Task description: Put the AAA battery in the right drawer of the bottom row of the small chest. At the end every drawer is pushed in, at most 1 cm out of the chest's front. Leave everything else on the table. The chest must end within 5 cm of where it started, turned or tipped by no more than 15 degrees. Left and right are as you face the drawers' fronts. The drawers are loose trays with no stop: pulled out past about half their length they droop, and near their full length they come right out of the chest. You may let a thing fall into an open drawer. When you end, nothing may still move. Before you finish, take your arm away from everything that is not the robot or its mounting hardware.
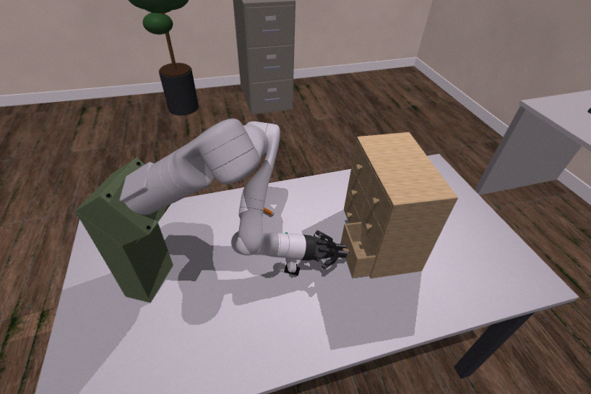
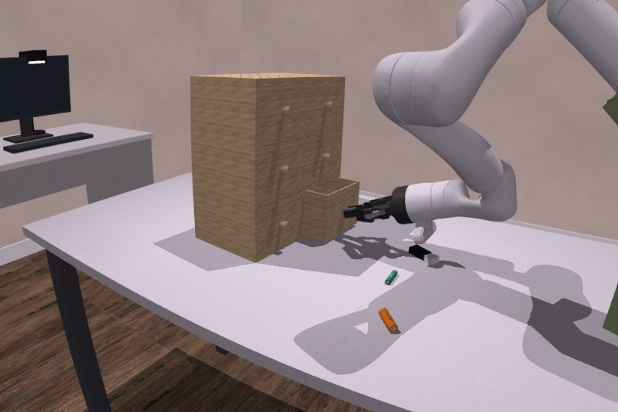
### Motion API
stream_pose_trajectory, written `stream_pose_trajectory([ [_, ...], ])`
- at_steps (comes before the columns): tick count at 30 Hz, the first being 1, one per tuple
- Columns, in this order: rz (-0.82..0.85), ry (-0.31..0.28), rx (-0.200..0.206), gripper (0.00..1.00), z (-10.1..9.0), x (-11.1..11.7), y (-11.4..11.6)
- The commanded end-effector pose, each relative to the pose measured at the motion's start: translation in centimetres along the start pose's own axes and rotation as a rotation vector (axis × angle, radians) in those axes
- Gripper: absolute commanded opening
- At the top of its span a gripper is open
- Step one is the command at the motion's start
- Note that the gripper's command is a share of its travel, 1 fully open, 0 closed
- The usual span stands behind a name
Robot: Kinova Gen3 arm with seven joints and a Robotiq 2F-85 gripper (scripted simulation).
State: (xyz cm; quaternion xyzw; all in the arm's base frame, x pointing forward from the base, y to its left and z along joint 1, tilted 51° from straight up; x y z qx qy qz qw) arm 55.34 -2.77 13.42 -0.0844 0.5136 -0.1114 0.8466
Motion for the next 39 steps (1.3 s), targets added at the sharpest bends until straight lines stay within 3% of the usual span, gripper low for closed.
stream_pose_trajectory([
  [1,-0.002,0.003,-0.002,0.13,-0.30,0.19,0.02],
  [35,-0.002,0.003,-0.002,0.13,-0.97,0.43,0.00],
  [39,-0.002,0.003,-0.002,0.17,-0.97,0.43,0.00],
])
Point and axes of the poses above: the point where the finger pads meet when closed, its own z axis out along the fingers, its own y axis across the jaws, x = y × z, the point moved 4 cm from there along -z, back along the fingers, and after that the axes turned 4 degrees about z, right-handed, at the moved point
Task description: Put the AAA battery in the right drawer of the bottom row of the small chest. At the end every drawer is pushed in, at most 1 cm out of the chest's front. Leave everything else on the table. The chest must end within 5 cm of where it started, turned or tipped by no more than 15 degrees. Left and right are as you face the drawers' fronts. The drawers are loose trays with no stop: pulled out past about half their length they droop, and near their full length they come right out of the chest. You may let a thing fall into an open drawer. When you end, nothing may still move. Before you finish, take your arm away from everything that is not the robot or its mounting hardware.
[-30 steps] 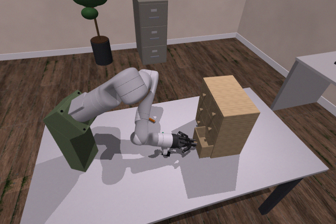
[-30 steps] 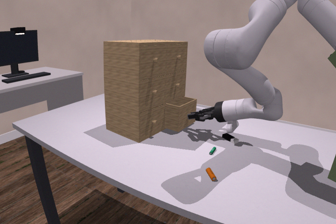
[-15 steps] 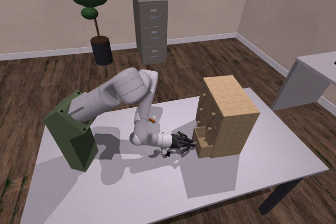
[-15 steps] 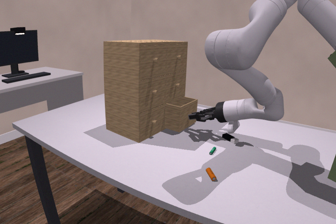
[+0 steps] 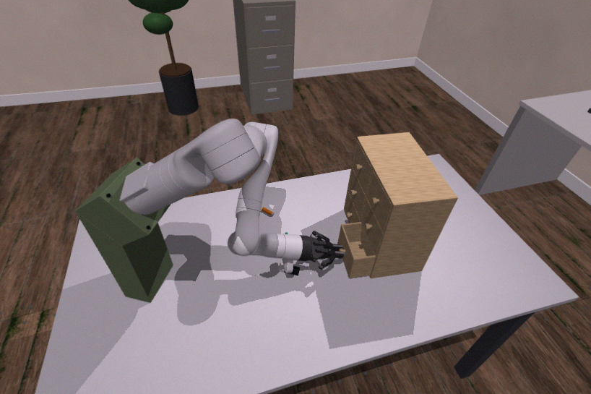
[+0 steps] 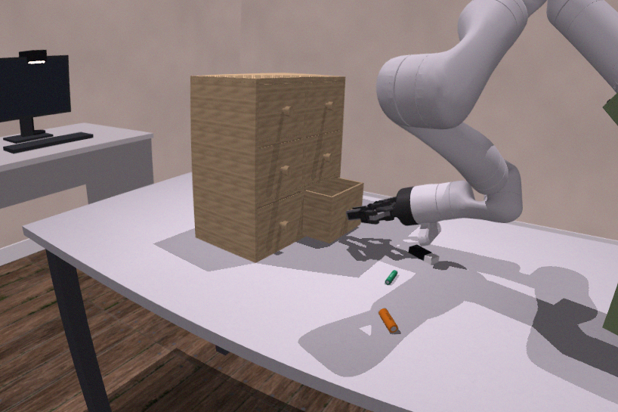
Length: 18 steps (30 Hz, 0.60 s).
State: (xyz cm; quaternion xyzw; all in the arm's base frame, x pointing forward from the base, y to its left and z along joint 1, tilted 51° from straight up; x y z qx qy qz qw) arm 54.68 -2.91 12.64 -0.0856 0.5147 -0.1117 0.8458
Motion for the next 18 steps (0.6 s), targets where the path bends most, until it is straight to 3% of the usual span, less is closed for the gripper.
stream_pose_trajectory([
  [1,0.000,0.001,0.000,0.21,-0.02,0.02,0.00],
  [7,0.000,0.001,0.000,0.33,-0.02,0.02,0.00],
  [18,0.000,0.001,0.000,0.33,-0.46,0.18,-0.01],
])
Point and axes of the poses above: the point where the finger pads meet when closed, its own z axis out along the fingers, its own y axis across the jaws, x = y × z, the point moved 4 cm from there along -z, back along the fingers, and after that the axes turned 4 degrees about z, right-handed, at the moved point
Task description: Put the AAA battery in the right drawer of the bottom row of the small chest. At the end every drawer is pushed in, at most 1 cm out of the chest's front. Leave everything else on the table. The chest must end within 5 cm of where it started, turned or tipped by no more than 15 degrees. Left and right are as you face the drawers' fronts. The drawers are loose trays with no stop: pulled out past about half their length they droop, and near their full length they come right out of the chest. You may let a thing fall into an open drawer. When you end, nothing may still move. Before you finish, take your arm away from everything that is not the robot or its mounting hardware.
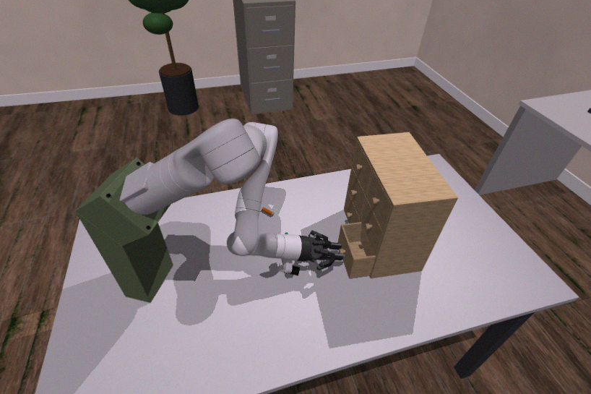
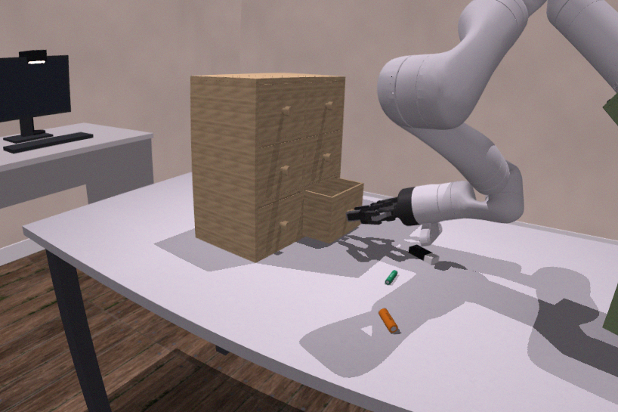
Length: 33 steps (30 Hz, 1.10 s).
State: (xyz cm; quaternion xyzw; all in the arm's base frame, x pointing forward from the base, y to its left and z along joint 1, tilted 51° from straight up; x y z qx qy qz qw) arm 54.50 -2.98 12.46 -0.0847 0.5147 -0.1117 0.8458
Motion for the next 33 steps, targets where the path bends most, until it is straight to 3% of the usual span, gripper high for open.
stream_pose_trajectory([
  [1,-0.001,0.001,-0.001,0.33,-0.6,0.2,0.0],
  [6,-0.001,0.001,-0.001,0.33,-3.1,1.1,0.0],
  [11,-0.001,0.001,-0.001,0.33,-4.3,1.6,-0.1],
  [33,-0.001,0.001,-0.001,0.33,-4.5,1.6,0.1],
])
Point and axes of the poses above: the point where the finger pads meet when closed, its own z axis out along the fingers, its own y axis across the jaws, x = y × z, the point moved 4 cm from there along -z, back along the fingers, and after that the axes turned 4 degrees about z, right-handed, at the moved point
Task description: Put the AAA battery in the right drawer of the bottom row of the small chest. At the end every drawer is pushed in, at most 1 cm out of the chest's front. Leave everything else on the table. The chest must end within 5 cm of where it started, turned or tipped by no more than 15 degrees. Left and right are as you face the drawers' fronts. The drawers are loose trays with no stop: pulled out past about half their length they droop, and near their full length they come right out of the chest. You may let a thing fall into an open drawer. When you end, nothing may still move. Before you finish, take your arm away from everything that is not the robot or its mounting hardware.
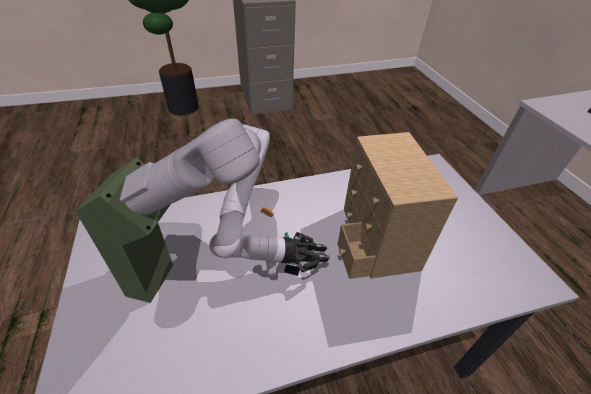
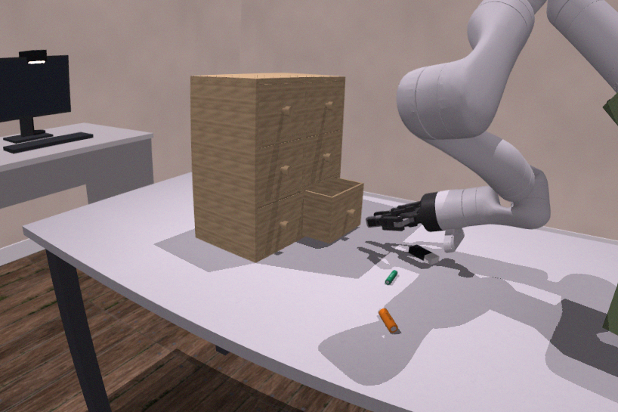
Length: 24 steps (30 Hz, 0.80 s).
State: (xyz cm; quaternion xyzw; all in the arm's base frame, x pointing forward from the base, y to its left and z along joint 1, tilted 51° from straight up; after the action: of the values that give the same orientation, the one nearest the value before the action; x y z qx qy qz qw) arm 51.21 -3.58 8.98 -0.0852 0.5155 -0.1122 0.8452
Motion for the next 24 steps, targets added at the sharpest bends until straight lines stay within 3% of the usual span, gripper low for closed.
stream_pose_trajectory([
  [1,0.001,-0.001,-0.001,0.33,0.0,-0.1,0.1],
  [24,0.001,-0.001,-0.001,0.33,-0.5,-0.3,1.6],
])
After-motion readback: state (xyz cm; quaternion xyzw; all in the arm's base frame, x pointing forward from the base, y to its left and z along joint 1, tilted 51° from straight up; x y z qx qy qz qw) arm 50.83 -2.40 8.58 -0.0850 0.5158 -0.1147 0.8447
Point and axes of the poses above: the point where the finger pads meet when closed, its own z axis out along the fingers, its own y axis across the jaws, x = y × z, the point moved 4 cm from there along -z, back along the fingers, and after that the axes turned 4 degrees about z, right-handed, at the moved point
